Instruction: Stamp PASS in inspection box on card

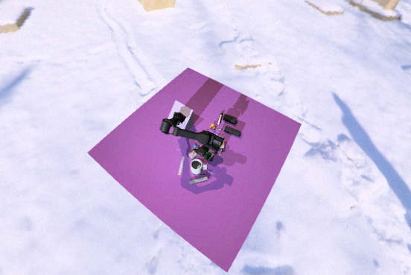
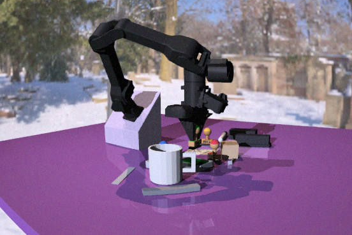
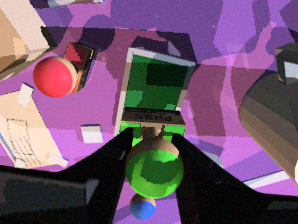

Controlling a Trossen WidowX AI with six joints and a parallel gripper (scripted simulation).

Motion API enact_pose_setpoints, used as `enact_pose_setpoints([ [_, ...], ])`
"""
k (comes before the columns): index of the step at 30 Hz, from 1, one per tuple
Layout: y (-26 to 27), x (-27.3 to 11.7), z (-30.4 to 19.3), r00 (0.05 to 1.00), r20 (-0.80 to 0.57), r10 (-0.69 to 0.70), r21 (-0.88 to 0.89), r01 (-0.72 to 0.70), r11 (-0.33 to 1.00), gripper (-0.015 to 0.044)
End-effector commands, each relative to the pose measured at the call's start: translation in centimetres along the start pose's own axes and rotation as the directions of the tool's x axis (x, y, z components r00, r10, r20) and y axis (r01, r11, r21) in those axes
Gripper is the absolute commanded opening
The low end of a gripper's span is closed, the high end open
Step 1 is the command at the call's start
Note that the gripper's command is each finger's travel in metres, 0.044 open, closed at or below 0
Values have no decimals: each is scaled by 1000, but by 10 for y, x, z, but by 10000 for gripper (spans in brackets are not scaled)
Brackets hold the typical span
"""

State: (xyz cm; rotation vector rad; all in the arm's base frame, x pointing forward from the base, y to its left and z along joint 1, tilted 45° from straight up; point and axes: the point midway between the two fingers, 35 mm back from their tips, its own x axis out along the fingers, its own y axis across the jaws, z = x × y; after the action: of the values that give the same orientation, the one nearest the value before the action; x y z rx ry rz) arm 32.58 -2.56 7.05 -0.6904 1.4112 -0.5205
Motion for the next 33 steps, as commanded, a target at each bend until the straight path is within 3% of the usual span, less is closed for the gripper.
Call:
enact_pose_setpoints([
  [1, 0, 3, 0, 1000, -1, -4, -3, 4, 1000, 0],
  [33, 0, 24, 0, 1000, 0, -6, -3, 6, 1000, 0],
])
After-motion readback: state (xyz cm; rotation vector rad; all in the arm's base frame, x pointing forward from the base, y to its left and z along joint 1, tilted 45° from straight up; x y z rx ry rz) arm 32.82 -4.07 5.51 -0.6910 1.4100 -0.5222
